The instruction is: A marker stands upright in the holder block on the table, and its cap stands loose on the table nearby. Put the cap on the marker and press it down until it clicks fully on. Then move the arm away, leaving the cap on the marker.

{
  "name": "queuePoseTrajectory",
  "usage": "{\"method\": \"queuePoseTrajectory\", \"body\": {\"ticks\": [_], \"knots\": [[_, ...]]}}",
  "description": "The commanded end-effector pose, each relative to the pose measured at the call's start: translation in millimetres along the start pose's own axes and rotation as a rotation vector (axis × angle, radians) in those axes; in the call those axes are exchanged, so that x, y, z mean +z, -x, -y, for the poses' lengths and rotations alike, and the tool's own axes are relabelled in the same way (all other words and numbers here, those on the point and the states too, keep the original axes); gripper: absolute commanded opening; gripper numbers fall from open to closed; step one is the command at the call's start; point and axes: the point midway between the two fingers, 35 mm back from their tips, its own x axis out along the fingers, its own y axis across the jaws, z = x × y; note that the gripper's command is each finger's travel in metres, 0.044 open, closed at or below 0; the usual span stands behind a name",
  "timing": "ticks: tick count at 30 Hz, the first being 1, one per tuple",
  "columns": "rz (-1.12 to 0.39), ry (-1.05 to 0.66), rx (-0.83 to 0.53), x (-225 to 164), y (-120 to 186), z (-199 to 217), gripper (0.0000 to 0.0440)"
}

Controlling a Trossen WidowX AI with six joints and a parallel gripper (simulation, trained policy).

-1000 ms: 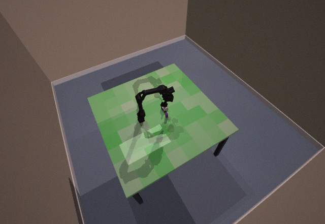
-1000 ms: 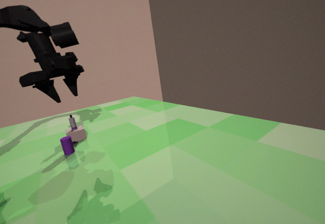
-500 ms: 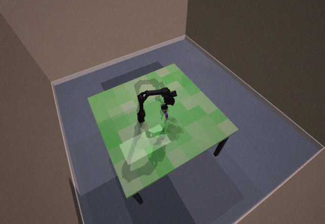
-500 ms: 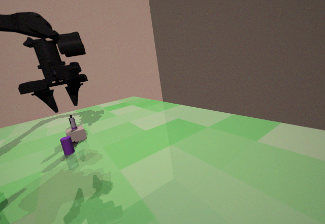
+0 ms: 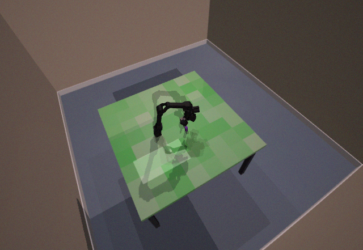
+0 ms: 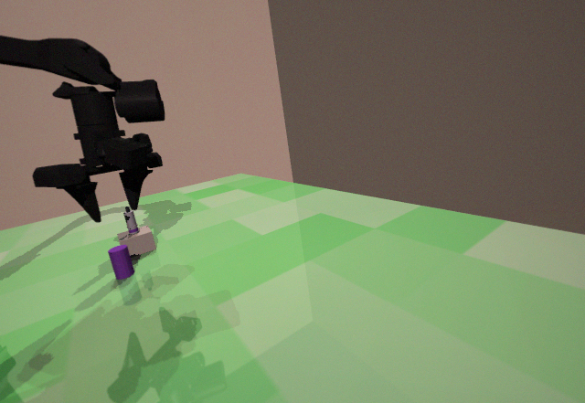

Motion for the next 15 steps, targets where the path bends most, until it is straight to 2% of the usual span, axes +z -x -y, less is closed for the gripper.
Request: {"method": "queuePoseTrajectory", "body": {"ticks": [1,15], "knots": [[-0.032,0.003,-0.010,-0.2,-8.6,2.7,0.0319],[-0.107,0.030,-0.034,4.4,-45.7,10.8,0.0297]]}}
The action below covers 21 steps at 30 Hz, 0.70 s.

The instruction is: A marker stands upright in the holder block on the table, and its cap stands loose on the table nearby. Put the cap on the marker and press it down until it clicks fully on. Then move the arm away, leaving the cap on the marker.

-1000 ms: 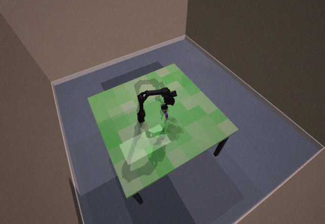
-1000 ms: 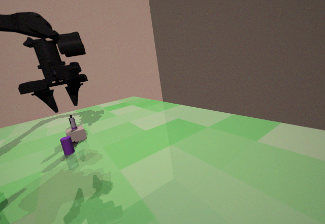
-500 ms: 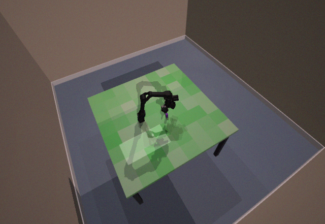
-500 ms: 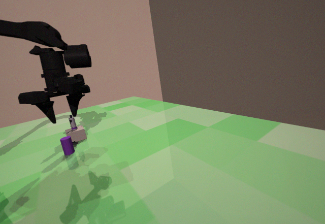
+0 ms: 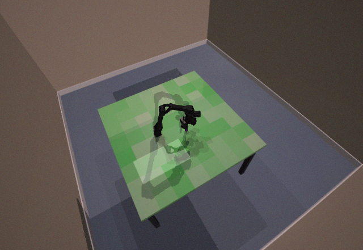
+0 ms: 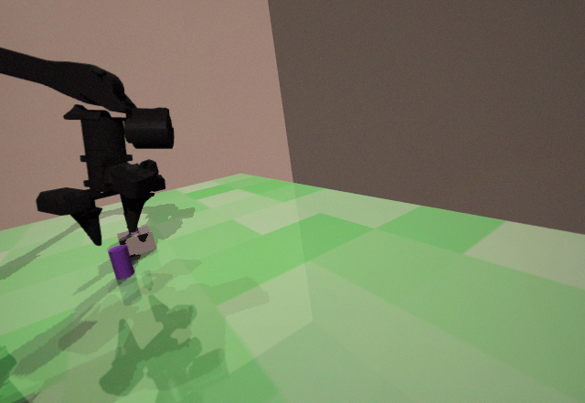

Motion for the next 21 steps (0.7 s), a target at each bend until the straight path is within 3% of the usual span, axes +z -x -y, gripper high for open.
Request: {"method": "queuePoseTrajectory", "body": {"ticks": [1,16,19,21], "knots": [[-0.021,0.014,-0.002,0.2,-10.9,0.2,0.0295],[-0.038,0.101,-0.028,1.9,-47.4,2.8,0.0253],[-0.029,0.116,-0.032,2.6,-49.0,3.3,0.0222],[-0.017,0.124,-0.032,3.5,-47.1,3.4,0.0171]]}}
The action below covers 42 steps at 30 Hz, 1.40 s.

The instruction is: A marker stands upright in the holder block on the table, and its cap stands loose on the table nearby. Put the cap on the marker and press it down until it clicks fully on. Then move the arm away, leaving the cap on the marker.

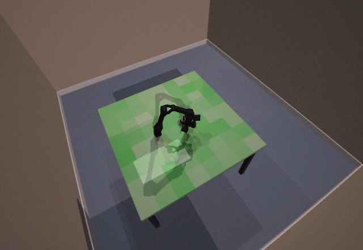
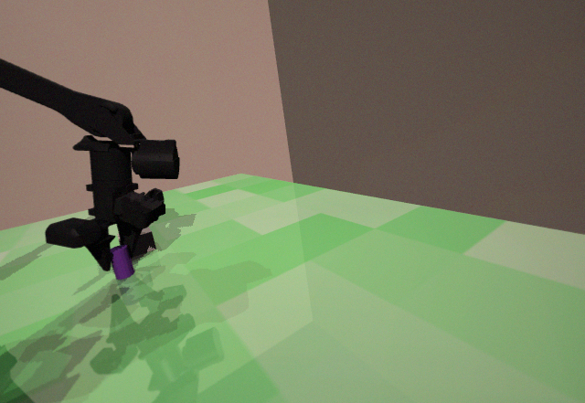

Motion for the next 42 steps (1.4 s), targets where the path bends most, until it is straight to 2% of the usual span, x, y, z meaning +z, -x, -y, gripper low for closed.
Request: {"method": "queuePoseTrajectory", "body": {"ticks": [1,3,9,22,42], "knots": [[0.019,0.016,-0.006,1.0,2.4,1.0,0.0144],[0.026,0.025,-0.006,0.2,5.9,1.0,0.0092],[0.079,0.051,0.005,3.8,25.2,-3.0,0.0067],[0.144,0.101,0.045,-5.1,66.7,-26.8,0.0052],[0.145,0.171,0.067,-62.0,106.5,-82.4,0.0022]]}}
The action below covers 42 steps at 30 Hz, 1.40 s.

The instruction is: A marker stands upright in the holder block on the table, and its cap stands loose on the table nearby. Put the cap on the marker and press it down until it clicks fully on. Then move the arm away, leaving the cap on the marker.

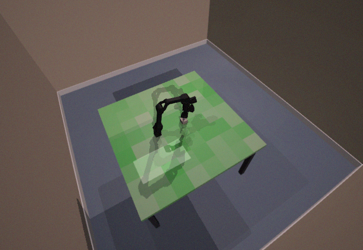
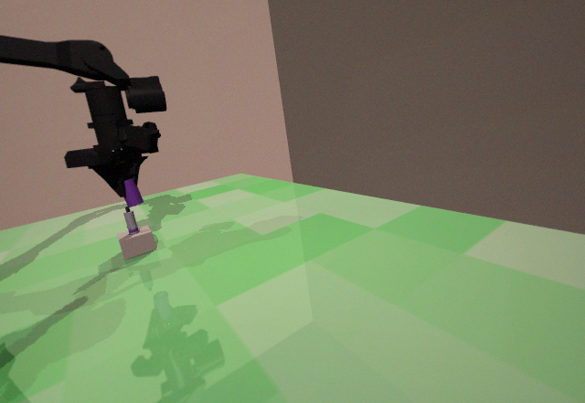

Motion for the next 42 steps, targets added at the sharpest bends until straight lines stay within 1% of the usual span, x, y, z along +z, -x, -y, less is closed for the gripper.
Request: {"method": "queuePoseTrajectory", "body": {"ticks": [1,10,15,24,40,42], "knots": [[-0.011,0.006,0.002,-8.4,3.9,-7.0,0.0020],[-0.034,0.025,-0.013,-24.3,8.3,-16.6,0.0002],[-0.055,0.029,-0.029,-27.6,2.1,-16.3,0.0000],[-0.084,0.033,-0.051,-28.4,-15.3,-14.6,0.0000],[-0.133,0.089,-0.067,-27.7,-60.8,-11.6,0.0001],[-0.136,0.091,-0.076,-27.8,-65.4,-10.1,0.0053]]}}
